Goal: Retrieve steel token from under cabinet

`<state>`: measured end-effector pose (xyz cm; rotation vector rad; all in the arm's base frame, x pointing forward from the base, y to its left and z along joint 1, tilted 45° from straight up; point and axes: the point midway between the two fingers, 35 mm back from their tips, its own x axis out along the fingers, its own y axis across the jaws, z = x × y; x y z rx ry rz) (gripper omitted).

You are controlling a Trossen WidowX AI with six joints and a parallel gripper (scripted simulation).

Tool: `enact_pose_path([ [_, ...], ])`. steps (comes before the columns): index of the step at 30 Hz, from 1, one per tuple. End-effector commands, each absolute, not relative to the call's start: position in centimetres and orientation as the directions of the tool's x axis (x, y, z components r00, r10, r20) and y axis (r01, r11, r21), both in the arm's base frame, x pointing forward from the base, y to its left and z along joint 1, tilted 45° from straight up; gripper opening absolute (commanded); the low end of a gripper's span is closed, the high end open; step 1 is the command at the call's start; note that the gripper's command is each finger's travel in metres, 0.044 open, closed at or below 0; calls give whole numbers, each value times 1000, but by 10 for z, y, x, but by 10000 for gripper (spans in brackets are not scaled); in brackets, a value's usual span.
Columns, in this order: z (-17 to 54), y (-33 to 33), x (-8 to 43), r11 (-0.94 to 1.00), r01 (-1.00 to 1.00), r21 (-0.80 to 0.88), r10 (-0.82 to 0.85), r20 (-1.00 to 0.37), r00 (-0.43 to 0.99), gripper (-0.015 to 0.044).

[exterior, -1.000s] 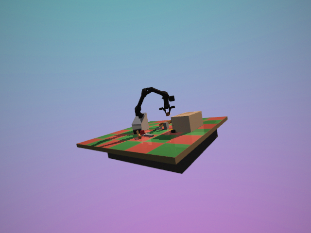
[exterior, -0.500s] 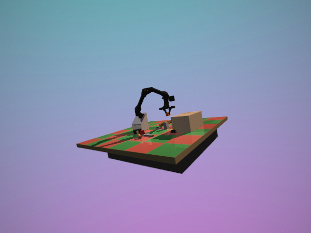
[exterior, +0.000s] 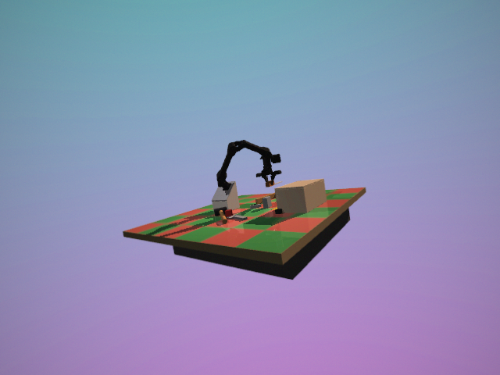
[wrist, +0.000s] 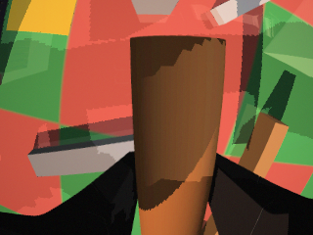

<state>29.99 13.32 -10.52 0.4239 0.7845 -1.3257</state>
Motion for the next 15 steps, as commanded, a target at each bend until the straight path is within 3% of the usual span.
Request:
enact_pose_path([
  [1, -104, 135, 300, 196, 973, -124, -691, -722, 48, 0],
  [15, -104, 135, 300, 119, 992, -48, -691, -722, 48, 0],
])
